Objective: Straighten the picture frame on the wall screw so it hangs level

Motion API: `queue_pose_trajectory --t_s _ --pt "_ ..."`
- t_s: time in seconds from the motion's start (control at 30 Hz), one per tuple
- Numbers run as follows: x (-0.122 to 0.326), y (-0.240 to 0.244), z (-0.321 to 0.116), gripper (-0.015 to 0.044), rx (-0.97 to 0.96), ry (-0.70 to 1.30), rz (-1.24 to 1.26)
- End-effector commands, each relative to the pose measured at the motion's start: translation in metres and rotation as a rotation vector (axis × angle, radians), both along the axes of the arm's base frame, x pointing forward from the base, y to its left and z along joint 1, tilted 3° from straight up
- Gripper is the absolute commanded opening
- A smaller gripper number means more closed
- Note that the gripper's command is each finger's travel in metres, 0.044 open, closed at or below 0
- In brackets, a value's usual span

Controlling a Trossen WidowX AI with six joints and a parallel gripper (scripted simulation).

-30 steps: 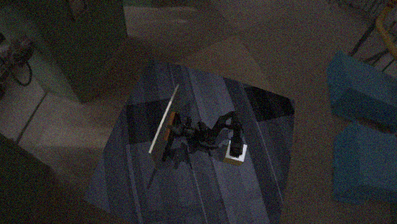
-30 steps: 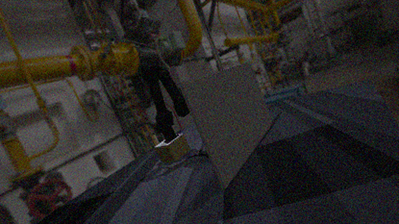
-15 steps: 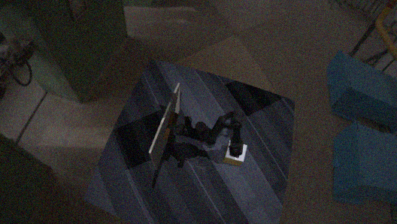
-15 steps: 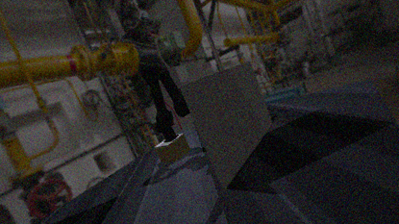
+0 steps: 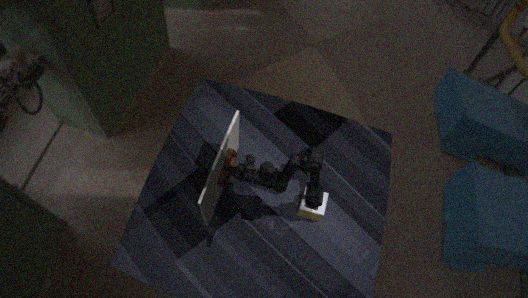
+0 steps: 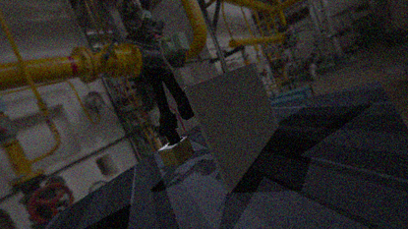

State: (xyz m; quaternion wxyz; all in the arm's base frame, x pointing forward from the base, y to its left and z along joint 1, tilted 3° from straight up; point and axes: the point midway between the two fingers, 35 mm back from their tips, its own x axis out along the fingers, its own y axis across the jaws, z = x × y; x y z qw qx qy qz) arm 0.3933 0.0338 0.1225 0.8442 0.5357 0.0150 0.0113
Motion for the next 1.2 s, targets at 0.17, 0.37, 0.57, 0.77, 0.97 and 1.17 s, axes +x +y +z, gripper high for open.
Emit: queue_pose_trajectory --t_s 0.17,0.37,0.57,0.77,0.97,1.17 --pt "0.0001 -0.0003 0.0002 0.0000 0.055 0.002 0.001" --pt "0.0002 -0.0003 0.0004 0.0000 0.087 0.003 0.000" --pt "0.0002 -0.0003 0.0007 0.0000 0.118 0.004 0.000" --pt "0.0002 -0.0003 0.0009 0.0000 0.150 0.005 0.000" --pt "0.0002 -0.0003 0.0012 0.0000 0.181 0.007 0.000" --pt "0.0002 -0.0004 0.0015 0.0000 0.212 0.008 0.000"
